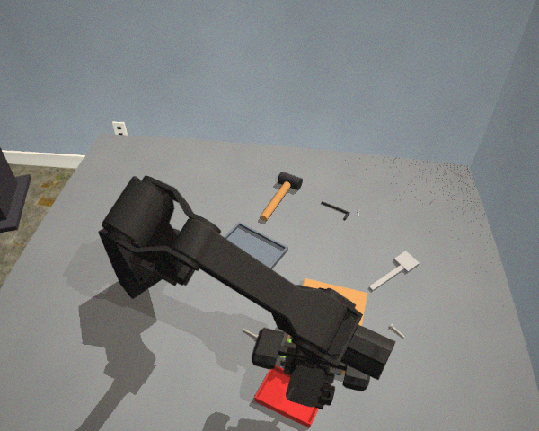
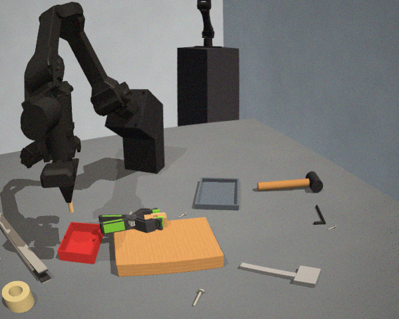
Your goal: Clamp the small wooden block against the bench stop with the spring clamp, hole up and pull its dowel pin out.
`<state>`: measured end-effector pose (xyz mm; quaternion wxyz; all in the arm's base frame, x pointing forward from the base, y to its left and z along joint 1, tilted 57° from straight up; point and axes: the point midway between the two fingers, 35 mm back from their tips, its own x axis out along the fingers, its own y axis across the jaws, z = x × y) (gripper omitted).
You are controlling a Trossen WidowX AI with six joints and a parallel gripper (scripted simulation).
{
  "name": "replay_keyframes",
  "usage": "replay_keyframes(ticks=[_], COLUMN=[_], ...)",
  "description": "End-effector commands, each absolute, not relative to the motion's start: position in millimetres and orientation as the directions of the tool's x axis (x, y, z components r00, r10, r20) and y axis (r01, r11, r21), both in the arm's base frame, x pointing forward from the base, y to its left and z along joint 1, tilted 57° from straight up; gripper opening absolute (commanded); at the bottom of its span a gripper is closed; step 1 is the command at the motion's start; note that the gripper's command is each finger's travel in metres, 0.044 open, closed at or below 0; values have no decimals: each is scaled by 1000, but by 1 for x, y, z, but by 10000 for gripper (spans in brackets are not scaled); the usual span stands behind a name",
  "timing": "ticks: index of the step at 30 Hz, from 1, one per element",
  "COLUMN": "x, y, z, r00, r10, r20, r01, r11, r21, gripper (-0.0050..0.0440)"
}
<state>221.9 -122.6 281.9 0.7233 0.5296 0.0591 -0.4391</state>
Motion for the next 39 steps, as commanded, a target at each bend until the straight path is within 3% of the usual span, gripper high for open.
replay_keyframes(ticks=[1,39], x=[218,231], y=[-123,-138], z=[288,281], r00=[617,616], r10=[-573,-575], r20=[-540,-538], r01=[688,684], r11=[58,51], r21=[724,728], gripper=[0,0])
